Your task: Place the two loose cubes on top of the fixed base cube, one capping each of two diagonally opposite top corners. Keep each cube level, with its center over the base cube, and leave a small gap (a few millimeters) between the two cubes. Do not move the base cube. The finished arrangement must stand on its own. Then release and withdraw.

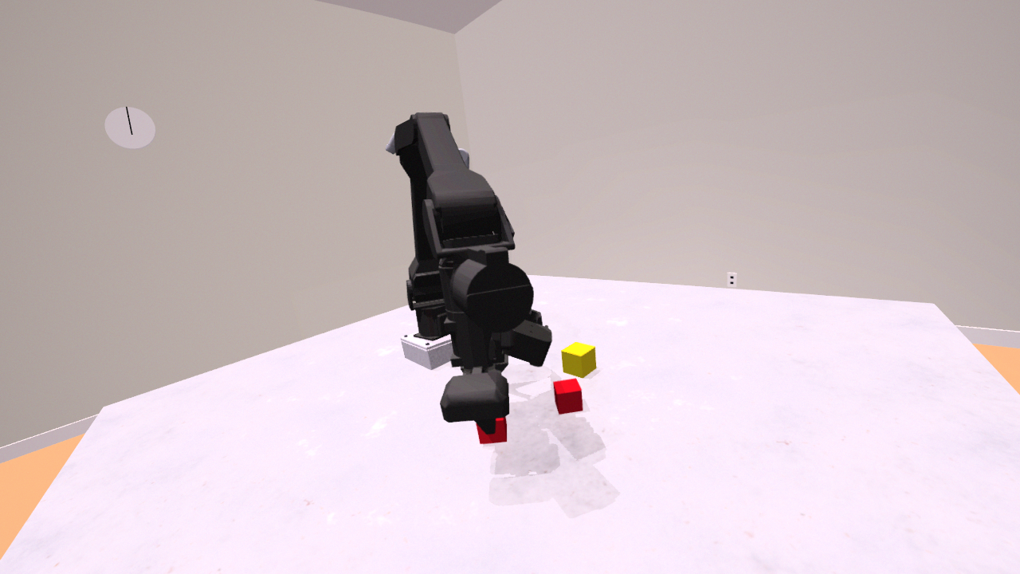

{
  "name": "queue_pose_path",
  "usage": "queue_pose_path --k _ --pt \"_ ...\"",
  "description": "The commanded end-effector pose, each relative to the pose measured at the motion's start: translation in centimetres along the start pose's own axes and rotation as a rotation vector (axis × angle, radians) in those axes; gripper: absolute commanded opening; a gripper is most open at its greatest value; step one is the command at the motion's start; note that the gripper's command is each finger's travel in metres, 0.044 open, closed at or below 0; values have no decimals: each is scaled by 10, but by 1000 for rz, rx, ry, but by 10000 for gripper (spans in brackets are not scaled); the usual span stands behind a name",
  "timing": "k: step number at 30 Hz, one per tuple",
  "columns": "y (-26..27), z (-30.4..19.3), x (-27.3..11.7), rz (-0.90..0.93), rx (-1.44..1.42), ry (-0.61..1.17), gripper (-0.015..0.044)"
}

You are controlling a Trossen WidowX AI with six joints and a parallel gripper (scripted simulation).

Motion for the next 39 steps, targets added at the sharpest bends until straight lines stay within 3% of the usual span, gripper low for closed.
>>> queue_pose_path --k 1,29,39 --pt "-2 2 -13 -10 2 -10 105" --pt "1 -1 -101 -11 2 -10 105" --pt "15 15 -99 -10 1 -10 105"
Point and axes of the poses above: the point midway between the two fingers, 35 mm back from their tips, its own x axis out along the fingers, its own y axis across the jaws, z = x × y, the point moved 9 cm from there along -x, back along the fingers, and after that the axes turned 6 degrees about x, right-handed, at the moved point
